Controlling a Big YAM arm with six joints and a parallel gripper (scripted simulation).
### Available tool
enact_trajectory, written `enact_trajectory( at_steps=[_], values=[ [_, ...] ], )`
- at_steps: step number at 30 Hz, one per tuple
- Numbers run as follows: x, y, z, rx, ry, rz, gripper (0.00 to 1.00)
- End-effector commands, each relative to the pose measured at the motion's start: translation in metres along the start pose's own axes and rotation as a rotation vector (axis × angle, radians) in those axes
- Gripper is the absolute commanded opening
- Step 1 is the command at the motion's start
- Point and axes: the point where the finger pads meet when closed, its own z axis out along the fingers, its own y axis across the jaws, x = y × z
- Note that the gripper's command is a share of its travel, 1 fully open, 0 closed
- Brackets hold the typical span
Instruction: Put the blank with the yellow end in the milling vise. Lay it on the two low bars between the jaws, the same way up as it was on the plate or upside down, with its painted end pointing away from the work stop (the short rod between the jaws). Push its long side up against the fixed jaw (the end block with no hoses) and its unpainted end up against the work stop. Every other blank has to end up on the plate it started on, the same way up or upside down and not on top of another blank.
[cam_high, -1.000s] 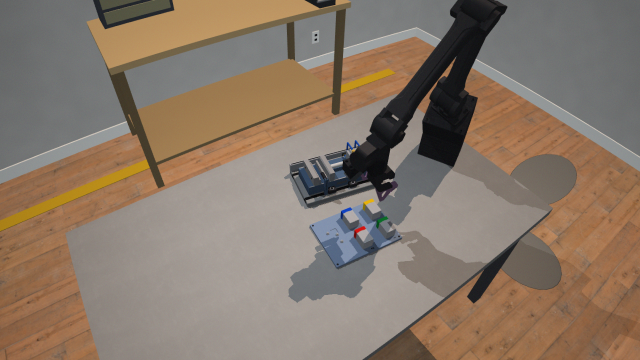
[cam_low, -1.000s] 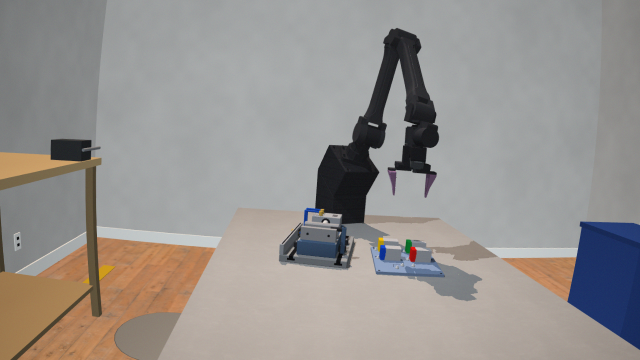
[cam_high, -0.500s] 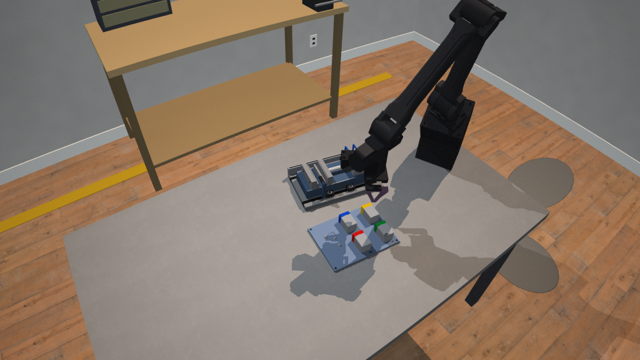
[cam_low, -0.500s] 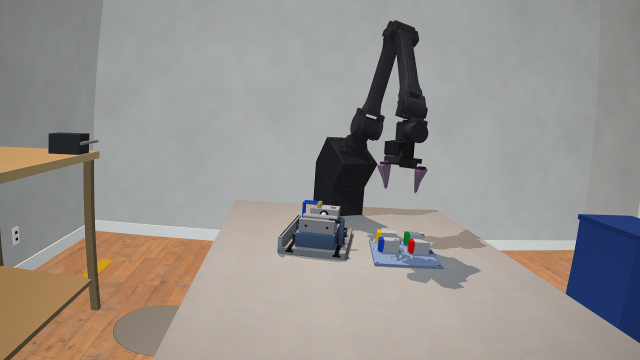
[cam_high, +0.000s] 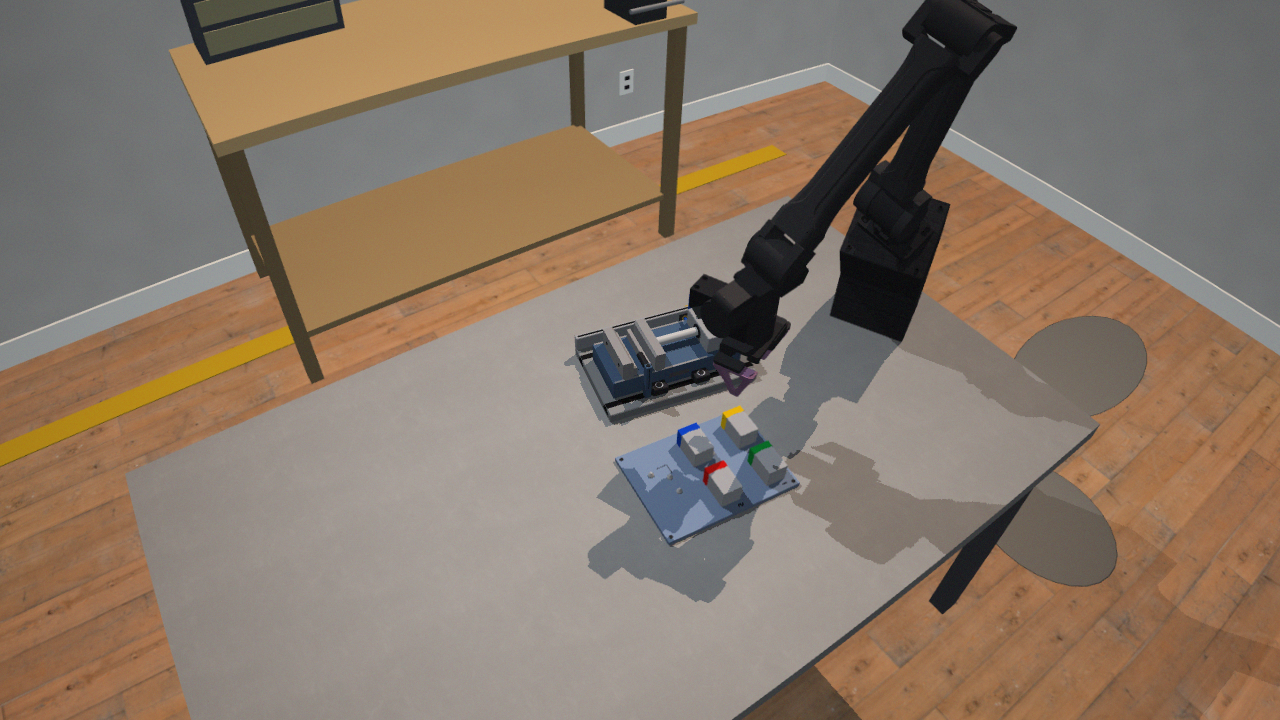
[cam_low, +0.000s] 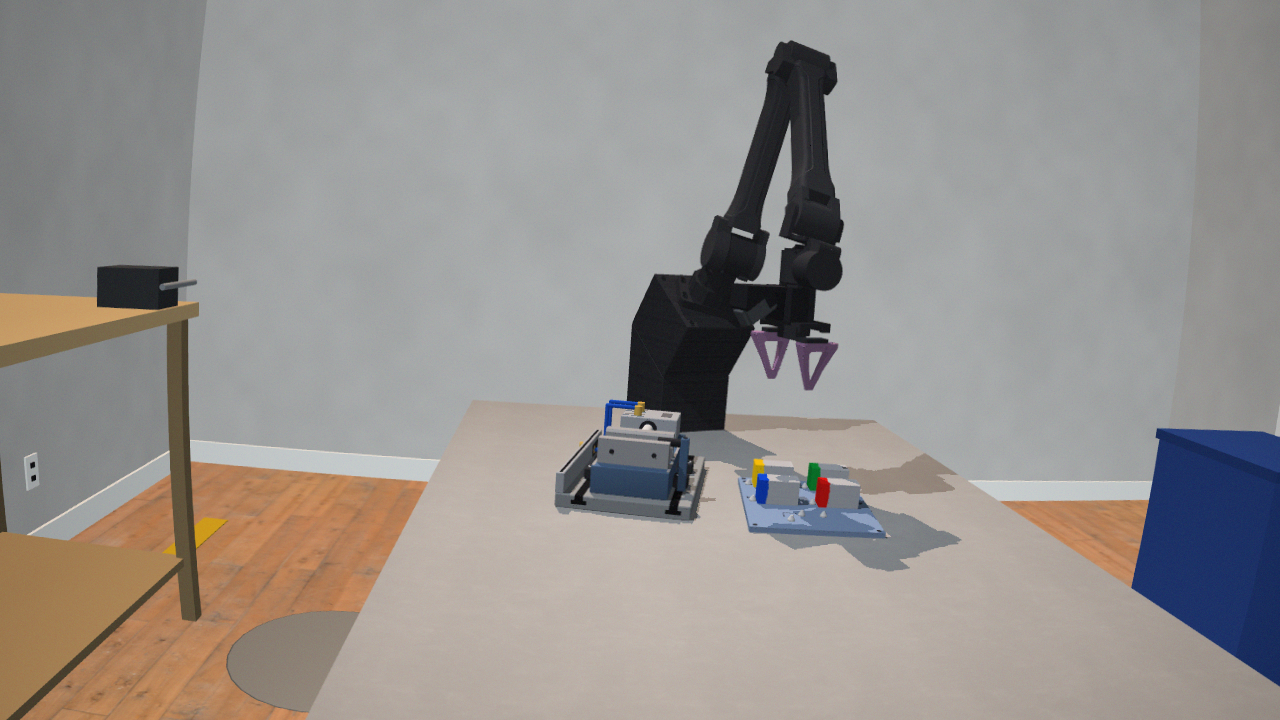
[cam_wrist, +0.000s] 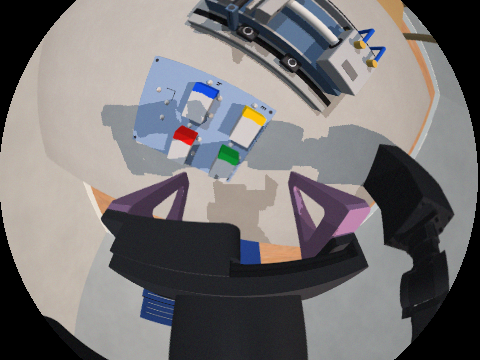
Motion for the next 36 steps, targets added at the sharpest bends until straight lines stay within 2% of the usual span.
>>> enact_trajectory(
  at_steps=[1, 4, 5, 7, 10, 13, 15, 16, 36],
  values=[
    [-0.008, 0.001, -0.006, -0.04, -0.024, 0.25, 1.0],
    [-0.007, 0.002, -0.005, -0.04, -0.023, 0.248, 1.0],
    [0.001, 0.0, -0.002, -0.037, -0.009, 0.294, 1.0],
    [-0.005, -0.005, -0.002, -0.04, -0.015, 0.409, 1.0],
    [-0.01, -0.009, -0.002, -0.043, -0.019, 0.486, 1.0],
    [-0.003, -0.011, 0.003, -0.031, -0.007, 0.515, 1.0],
    [-0.004, 0.0, -0.002, -0.051, -0.007, 0.514, 1.0],
    [-0.005, 0.001, -0.002, -0.054, -0.007, 0.513, 0.0],
    [-0.004, 0.0, -0.002, -0.048, -0.007, 0.509, 0.0]
  ],
)
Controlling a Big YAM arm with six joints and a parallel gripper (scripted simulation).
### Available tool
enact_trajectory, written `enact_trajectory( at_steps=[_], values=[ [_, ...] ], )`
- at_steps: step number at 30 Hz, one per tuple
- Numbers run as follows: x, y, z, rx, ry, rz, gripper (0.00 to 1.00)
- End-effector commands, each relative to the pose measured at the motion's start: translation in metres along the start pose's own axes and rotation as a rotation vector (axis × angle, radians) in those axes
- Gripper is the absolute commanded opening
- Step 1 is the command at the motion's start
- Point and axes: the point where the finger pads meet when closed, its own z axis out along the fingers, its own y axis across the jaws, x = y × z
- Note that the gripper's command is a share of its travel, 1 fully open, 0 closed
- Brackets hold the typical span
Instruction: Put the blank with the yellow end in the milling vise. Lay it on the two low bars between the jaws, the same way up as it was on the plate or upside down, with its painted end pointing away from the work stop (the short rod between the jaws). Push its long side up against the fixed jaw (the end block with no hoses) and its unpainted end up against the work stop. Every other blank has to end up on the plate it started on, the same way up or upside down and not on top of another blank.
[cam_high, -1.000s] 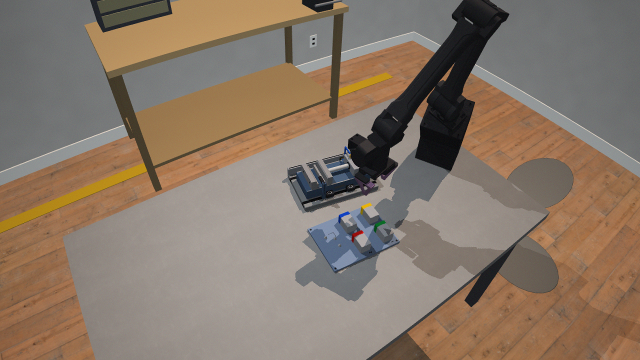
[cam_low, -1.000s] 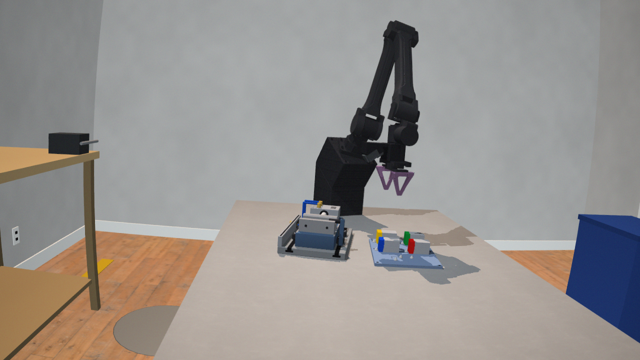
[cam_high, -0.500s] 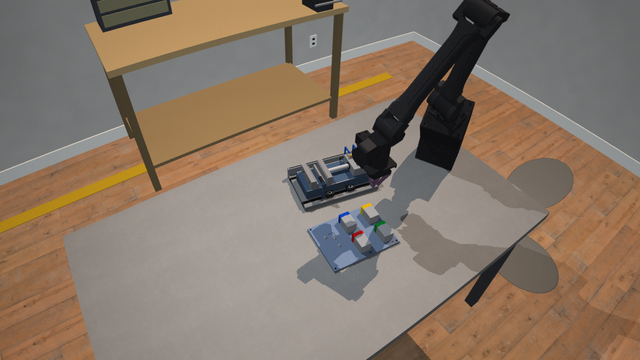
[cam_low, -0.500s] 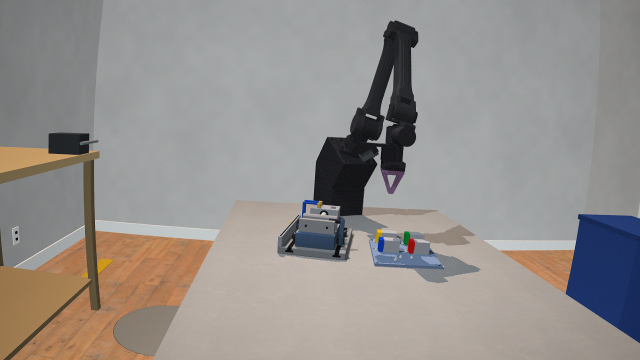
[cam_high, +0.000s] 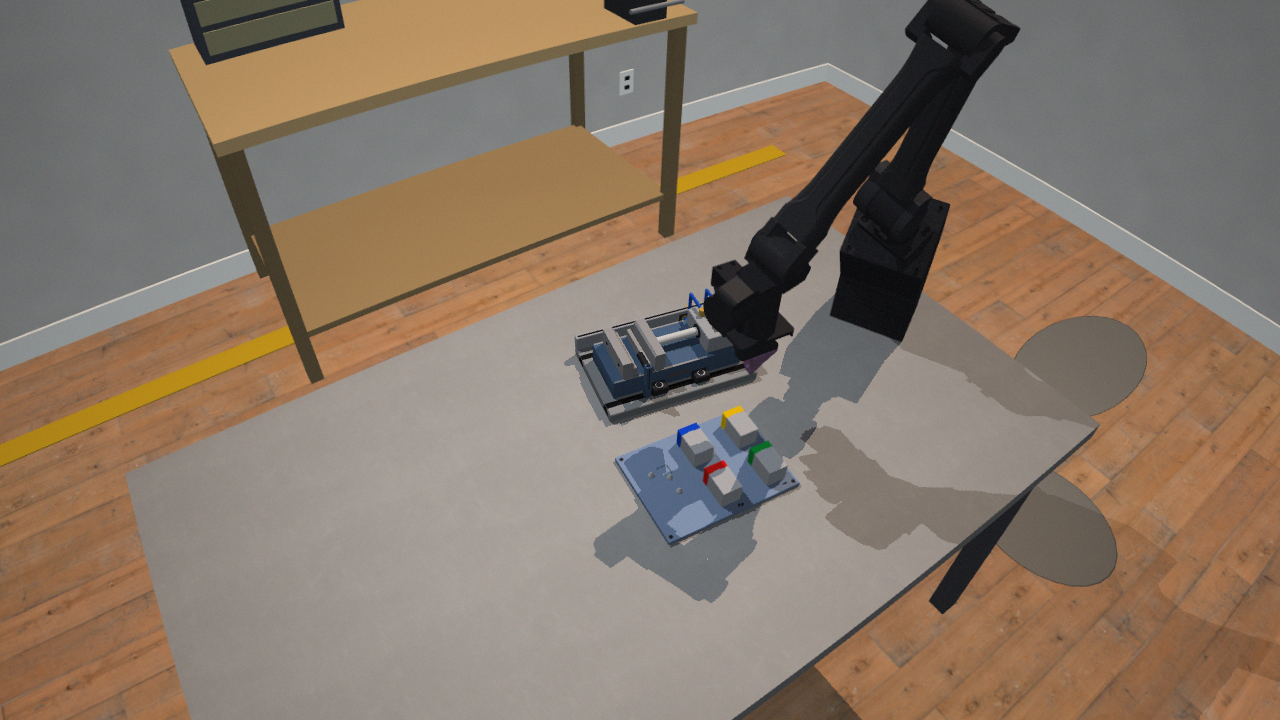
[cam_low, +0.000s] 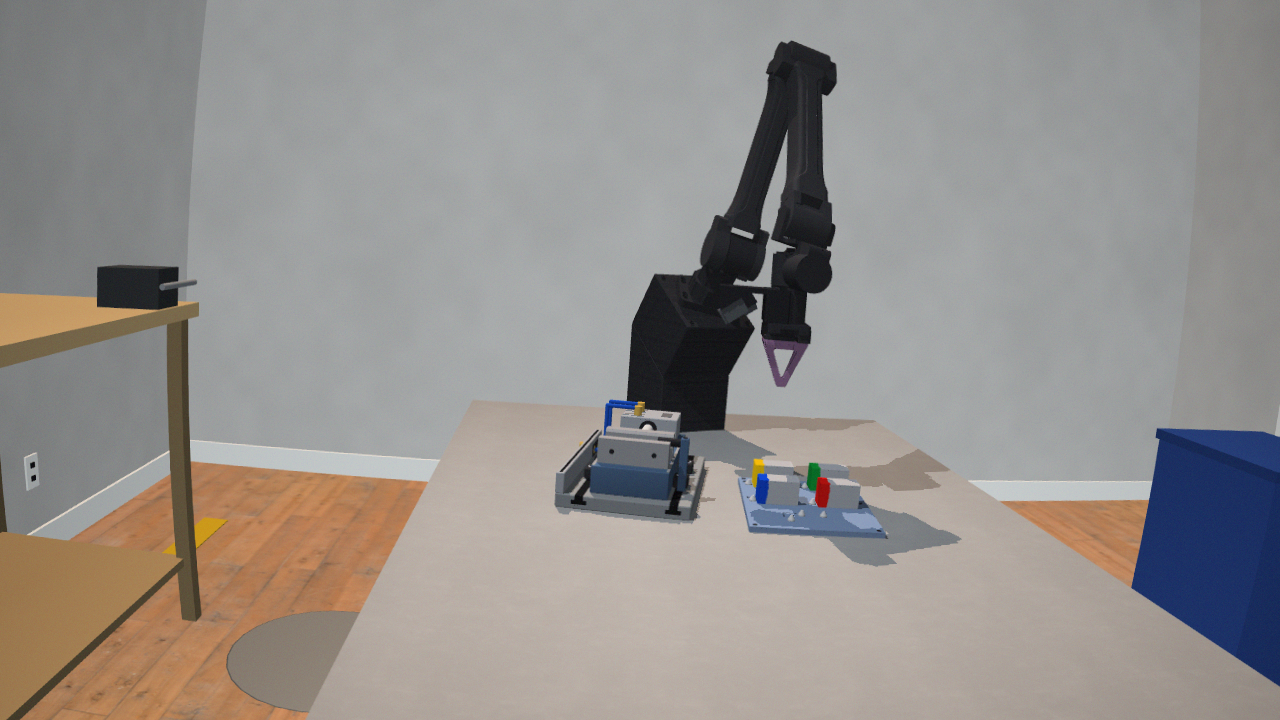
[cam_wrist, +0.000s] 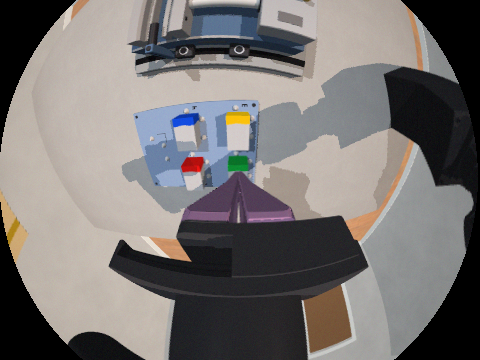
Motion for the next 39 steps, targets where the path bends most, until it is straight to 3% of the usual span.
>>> enact_trajectory(
  at_steps=[1, 24, 25, 39],
  values=[
    [0.0081, 0.0143, -0.0082, -0.04, 0.01, -0.01, 0.0],
    [0.0081, 0.0143, -0.0082, -0.04, 0.01, -0.01, 0.0],
    [0.0081, 0.0143, -0.0082, -0.04, 0.01, -0.01, 0.64],
    [0.0081, 0.0143, -0.0082, -0.04, 0.01, -0.01, 0.64]
  ],
)
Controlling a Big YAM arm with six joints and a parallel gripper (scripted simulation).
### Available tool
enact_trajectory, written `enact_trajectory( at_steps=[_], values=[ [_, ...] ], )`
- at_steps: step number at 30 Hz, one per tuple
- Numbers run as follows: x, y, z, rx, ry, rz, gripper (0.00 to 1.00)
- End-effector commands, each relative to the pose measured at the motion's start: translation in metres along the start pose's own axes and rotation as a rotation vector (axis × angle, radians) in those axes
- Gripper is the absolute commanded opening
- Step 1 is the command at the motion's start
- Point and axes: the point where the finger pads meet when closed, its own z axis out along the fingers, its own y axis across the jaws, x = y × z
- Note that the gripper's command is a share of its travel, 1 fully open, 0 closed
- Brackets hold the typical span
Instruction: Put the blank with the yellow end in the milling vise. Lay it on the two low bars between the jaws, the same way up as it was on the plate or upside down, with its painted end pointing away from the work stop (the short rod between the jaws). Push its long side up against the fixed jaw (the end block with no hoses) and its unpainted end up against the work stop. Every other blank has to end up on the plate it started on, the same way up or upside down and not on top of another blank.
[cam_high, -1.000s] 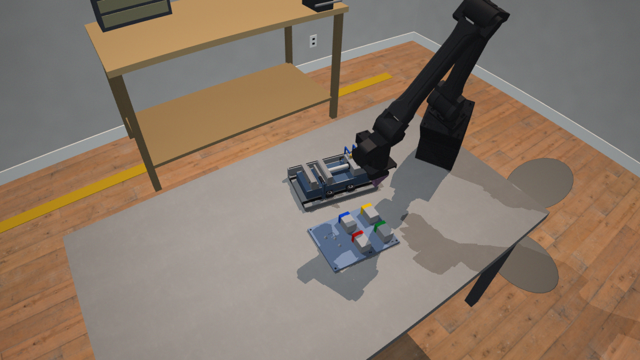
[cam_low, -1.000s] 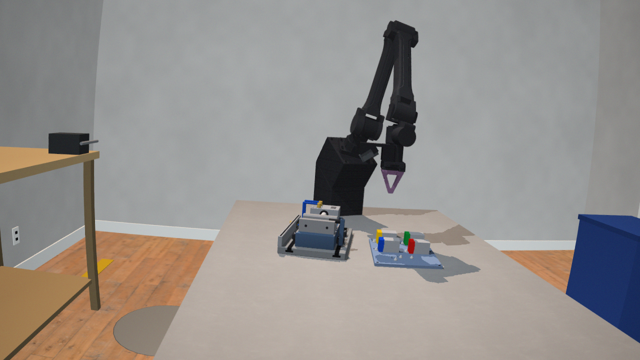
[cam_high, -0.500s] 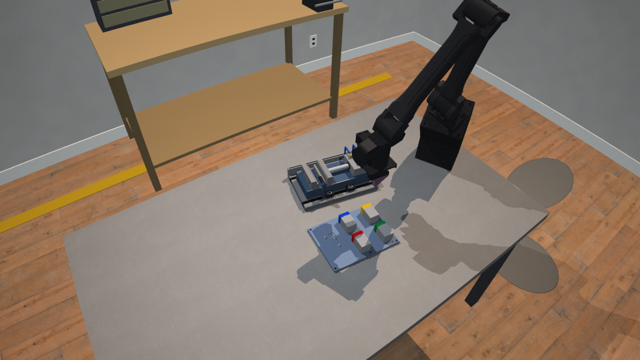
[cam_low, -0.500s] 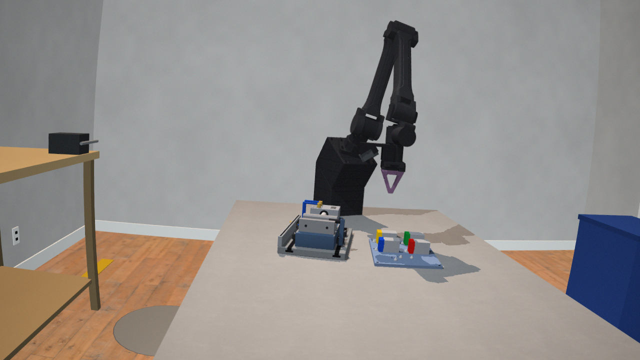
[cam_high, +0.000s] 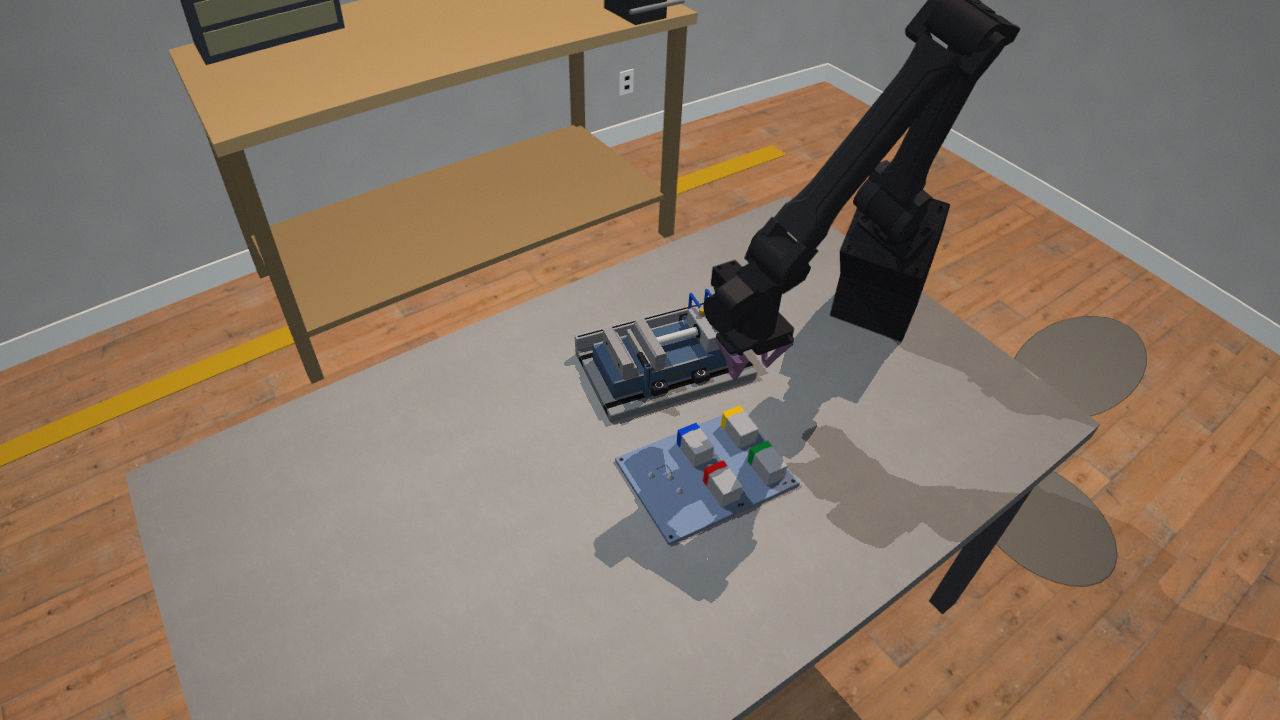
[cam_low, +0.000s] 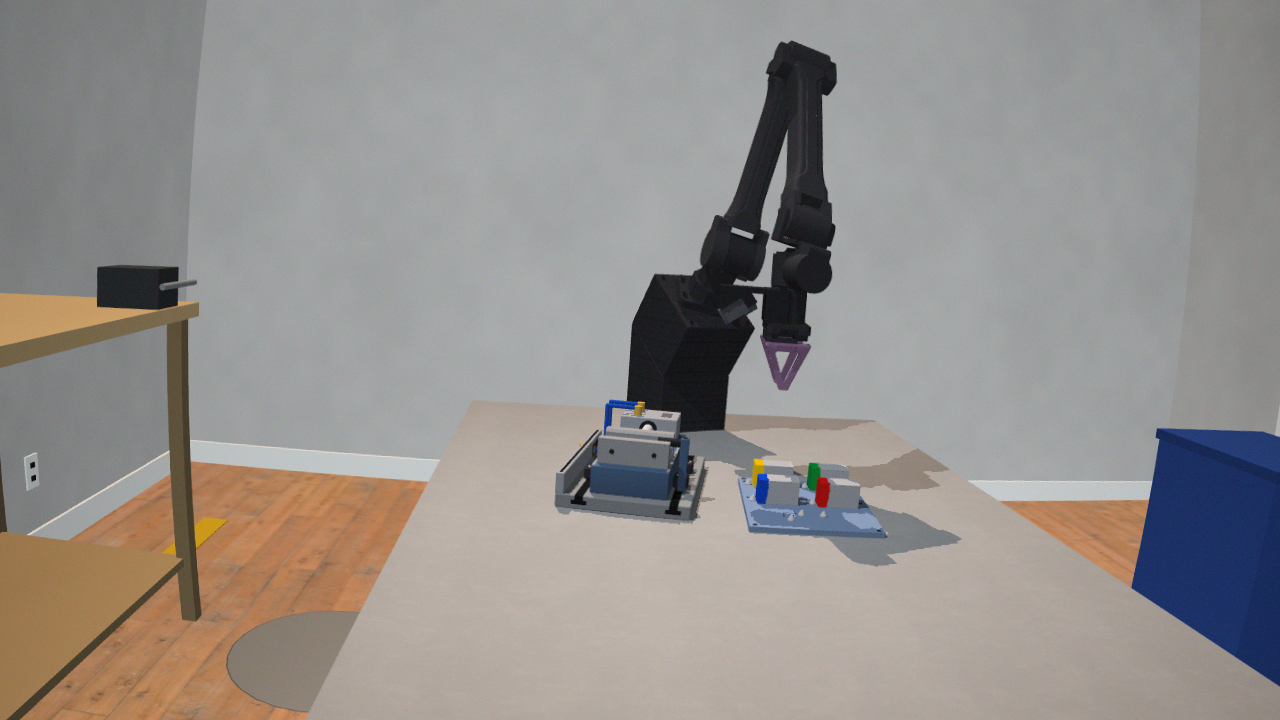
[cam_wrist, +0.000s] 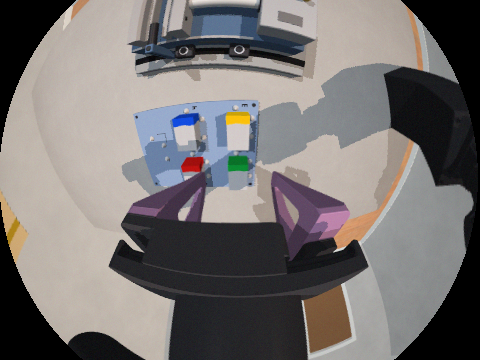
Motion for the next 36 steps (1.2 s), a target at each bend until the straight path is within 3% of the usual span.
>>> enact_trajectory(
  at_steps=[1, 21, 29, 36],
  values=[
    [0.008, 0.014, -0.008, -0.04, 0.01, -0.01, 0.64],
    [0.008, 0.014, -0.008, -0.04, 0.01, -0.01, 0.64],
    [0.003, 0.002, 0.009, -0.003, 0.002, 0.002, 0.64],
    [0.005, 0.003, 0.017, -0.006, 0.004, 0.0, 0.64]
  ],
)
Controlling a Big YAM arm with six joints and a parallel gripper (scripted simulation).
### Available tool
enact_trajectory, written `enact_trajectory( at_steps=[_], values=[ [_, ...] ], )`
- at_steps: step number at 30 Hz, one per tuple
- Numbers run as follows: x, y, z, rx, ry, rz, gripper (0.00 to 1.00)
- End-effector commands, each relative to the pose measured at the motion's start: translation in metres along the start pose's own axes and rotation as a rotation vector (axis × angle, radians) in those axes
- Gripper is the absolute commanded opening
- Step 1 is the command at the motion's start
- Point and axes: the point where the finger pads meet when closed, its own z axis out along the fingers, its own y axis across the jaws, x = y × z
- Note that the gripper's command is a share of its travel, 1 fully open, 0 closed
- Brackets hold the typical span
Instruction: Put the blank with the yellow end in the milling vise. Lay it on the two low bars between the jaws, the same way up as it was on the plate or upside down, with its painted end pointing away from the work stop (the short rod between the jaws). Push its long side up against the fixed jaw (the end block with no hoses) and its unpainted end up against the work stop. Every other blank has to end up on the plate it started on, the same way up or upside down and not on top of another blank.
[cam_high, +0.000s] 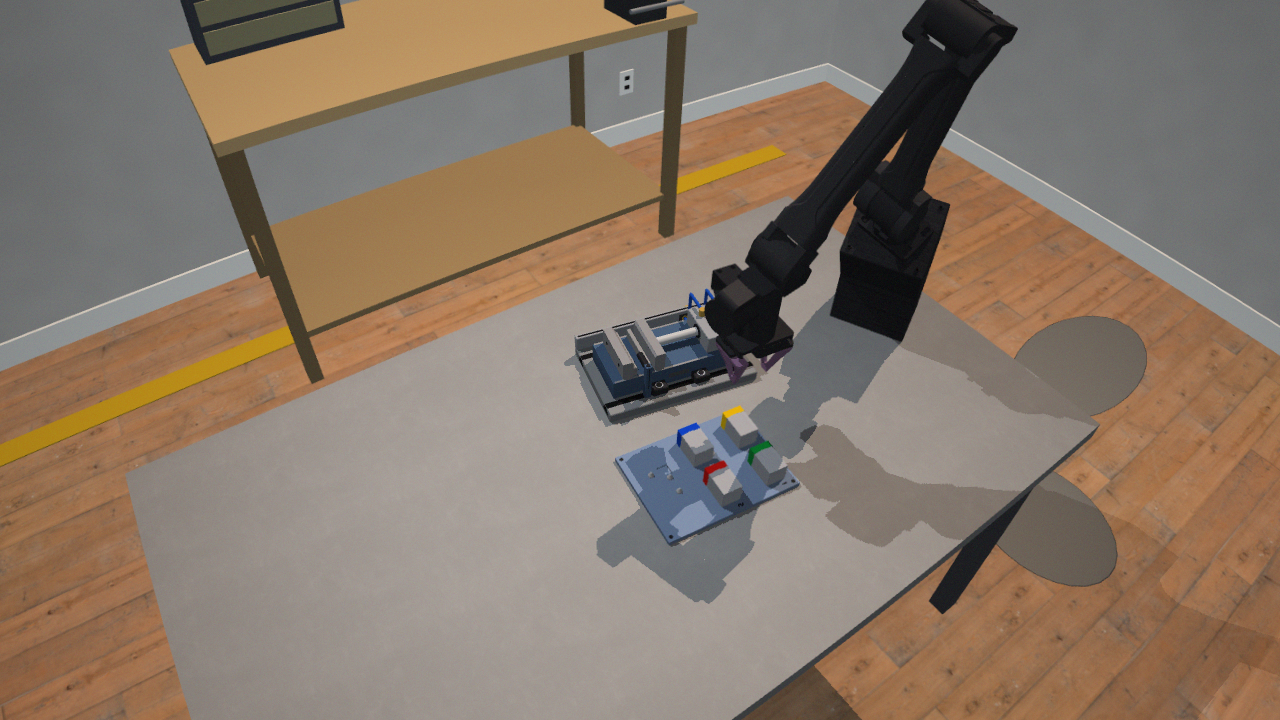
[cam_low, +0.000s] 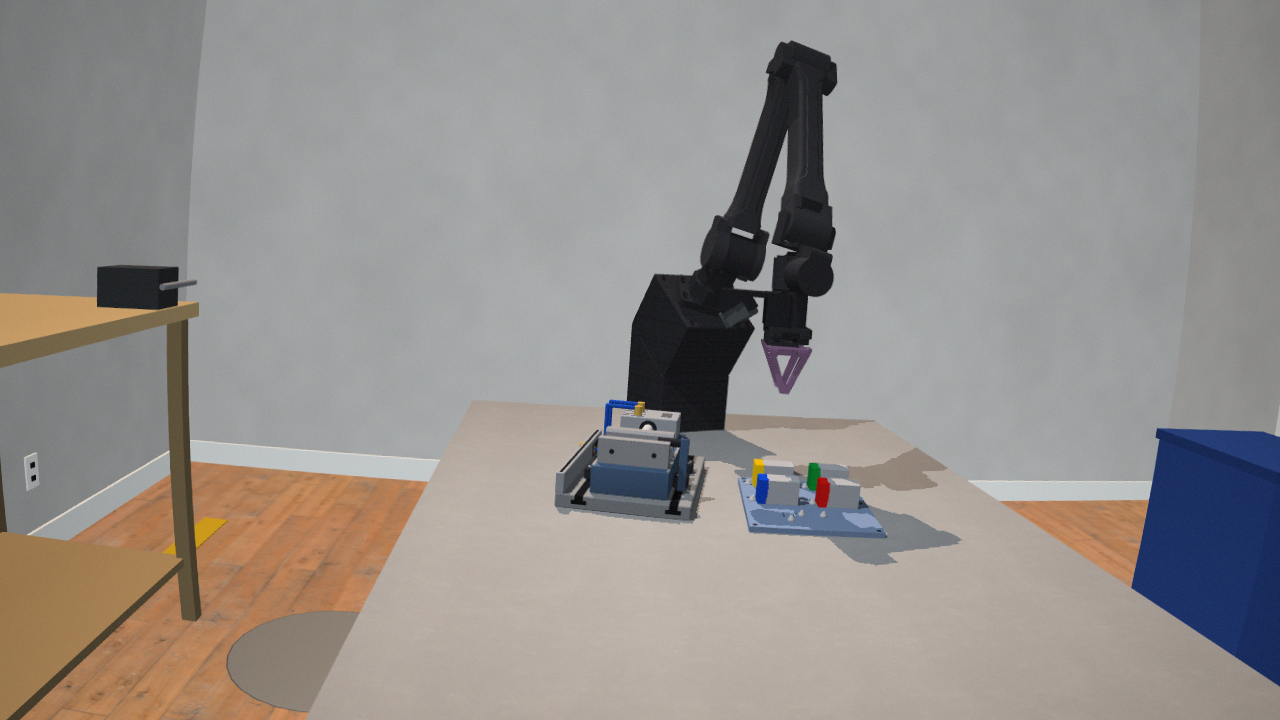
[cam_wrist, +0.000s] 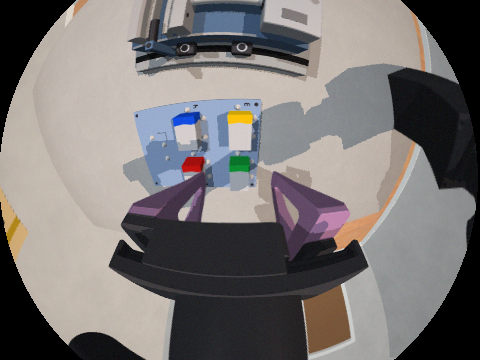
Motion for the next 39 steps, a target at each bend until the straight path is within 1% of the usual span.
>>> enact_trajectory(
  at_steps=[1, 4, 6, 10, 12, 13, 15, 18, 27, 29, 30, 34, 39],
  values=[
    [0.002, -0.001, 0.014, 0.01, 0.0, 0.004, 0.64],
    [0.0, -0.003, 0.023, 0.012, -0.002, 0.006, 0.64],
    [0.003, 0.003, 0.027, 0.003, 0.002, 0.002, 0.64],
    [0.001, -0.004, 0.043, 0.014, -0.001, 0.005, 0.64],
    [0.001, -0.004, 0.043, 0.014, -0.001, 0.005, 0.64],
    [0.001, 0.013, 0.041, -0.016, 0.0, 0.01, 0.64],
    [0.006, 0.009, 0.05, -0.01, 0.006, 0.0, 0.64],
    [0.005, 0.005, 0.062, -0.002, 0.004, 0.001, 0.64],
    [0.007, 0.01, 0.091, -0.011, 0.007, 0.0, 0.64],
    [0.007, 0.01, 0.091, -0.011, 0.007, 0.0, 0.64],
    [-0.002, 0.006, 0.094, -0.005, -0.004, 0.015, 0.64],
    [0.007, 0.008, 0.104, -0.009, 0.007, 0.0, 0.64],
    [0.002, 0.005, 0.111, -0.004, 0.0, 0.007, 0.64]
  ],
)
